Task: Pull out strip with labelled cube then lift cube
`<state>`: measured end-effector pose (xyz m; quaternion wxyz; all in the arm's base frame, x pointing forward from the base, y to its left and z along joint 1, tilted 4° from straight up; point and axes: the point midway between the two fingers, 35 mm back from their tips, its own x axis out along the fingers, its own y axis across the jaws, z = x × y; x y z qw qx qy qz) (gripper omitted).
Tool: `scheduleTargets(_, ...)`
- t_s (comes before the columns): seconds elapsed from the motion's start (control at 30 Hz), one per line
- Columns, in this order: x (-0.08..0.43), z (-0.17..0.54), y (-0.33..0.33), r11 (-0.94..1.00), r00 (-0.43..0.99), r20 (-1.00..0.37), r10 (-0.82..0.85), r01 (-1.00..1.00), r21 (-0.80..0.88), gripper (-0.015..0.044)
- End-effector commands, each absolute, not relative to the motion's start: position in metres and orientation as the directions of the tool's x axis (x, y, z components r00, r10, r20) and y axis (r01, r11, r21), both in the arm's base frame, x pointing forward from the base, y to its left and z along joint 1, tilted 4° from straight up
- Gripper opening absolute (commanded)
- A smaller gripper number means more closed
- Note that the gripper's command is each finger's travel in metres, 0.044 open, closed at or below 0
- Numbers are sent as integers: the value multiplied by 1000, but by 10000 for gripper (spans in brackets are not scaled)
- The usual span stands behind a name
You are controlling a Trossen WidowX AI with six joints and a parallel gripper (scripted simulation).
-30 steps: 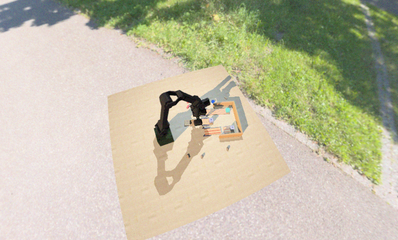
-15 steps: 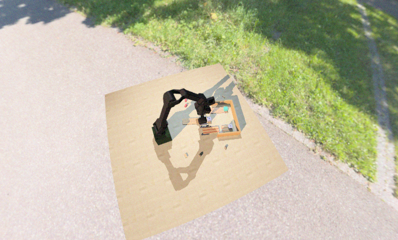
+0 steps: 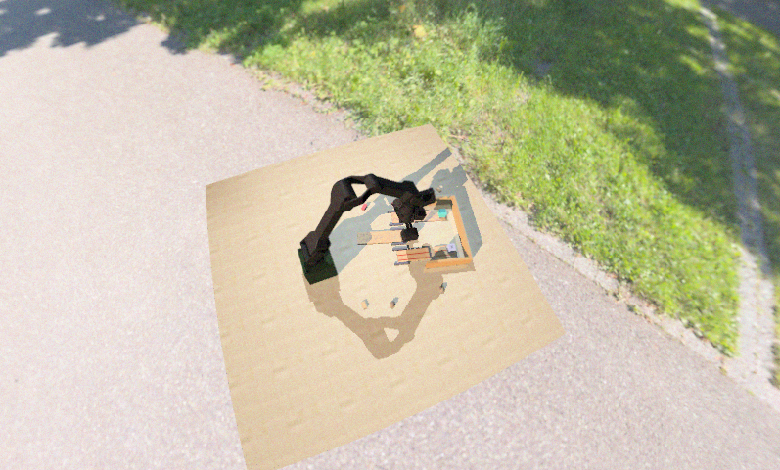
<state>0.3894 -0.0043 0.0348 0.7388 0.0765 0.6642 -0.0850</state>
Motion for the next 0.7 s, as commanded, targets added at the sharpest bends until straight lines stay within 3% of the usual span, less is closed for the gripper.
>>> scheduleTargets(0.0, 404, 38, -10, 974, 103, -994, -21, 227, 3, 440)
scheduleTargets(0.2, 419, 42, -15, 974, 105, -994, -22, 227, 2, 440)
scheduleTargets(0.43, 421, 33, -16, 974, 105, -994, -22, 227, 2, 256)
scheduleTargets(0.67, 422, 22, -16, 974, 105, -994, -22, 227, 2, 250)
